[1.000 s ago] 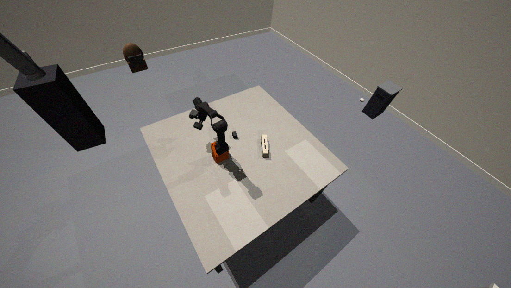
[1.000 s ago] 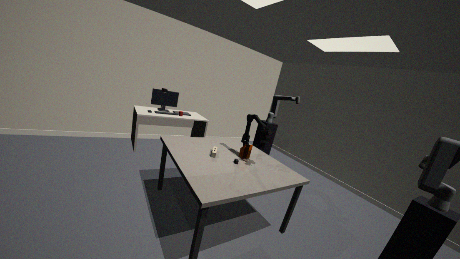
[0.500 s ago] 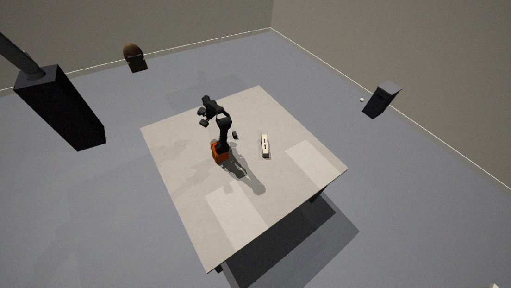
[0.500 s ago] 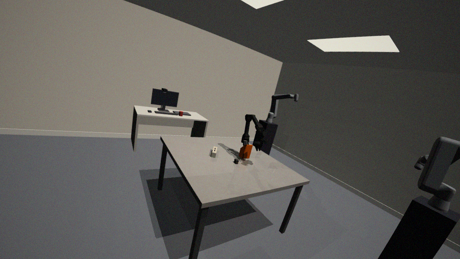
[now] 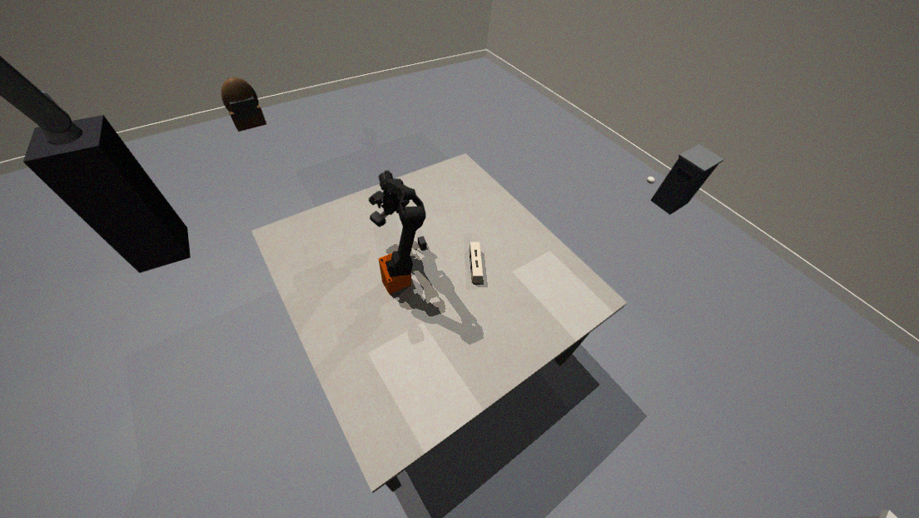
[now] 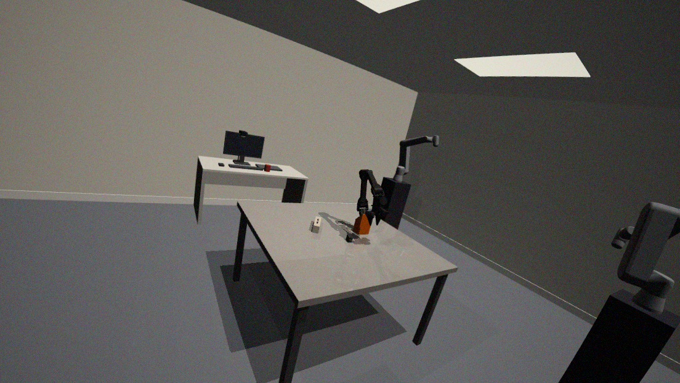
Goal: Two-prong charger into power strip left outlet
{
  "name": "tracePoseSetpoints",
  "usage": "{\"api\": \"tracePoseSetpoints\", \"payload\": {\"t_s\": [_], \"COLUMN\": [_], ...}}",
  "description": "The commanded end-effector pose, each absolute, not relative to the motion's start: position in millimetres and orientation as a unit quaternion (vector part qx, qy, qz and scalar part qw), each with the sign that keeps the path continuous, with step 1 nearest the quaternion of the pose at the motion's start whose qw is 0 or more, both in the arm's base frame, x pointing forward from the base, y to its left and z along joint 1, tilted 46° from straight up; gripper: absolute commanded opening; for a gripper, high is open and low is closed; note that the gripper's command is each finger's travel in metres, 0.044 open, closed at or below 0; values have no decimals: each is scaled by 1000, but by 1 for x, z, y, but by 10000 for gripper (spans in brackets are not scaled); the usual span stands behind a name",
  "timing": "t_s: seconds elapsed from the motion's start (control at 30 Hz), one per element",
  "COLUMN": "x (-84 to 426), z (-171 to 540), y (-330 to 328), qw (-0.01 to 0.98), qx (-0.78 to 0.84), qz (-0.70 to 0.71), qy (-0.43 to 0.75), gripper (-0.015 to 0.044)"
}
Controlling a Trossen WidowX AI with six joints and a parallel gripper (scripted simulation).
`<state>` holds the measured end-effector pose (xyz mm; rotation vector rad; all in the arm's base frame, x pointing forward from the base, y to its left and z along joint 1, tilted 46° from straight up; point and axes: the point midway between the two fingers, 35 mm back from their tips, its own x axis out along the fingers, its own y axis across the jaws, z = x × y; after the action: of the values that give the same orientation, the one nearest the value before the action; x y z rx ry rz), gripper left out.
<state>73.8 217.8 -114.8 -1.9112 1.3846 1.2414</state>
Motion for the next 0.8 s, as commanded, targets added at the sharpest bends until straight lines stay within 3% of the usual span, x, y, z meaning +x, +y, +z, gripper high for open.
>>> {"api": "tracePoseSetpoints", "payload": {"t_s": [0.0, 0.77], "x": [90, 166], "z": [-118, -126], "y": [209, 152], "qw": [248, 294], "qx": [-693, -674], "qz": [425, 283], "qy": [527, 616], "gripper": [440, 440]}}
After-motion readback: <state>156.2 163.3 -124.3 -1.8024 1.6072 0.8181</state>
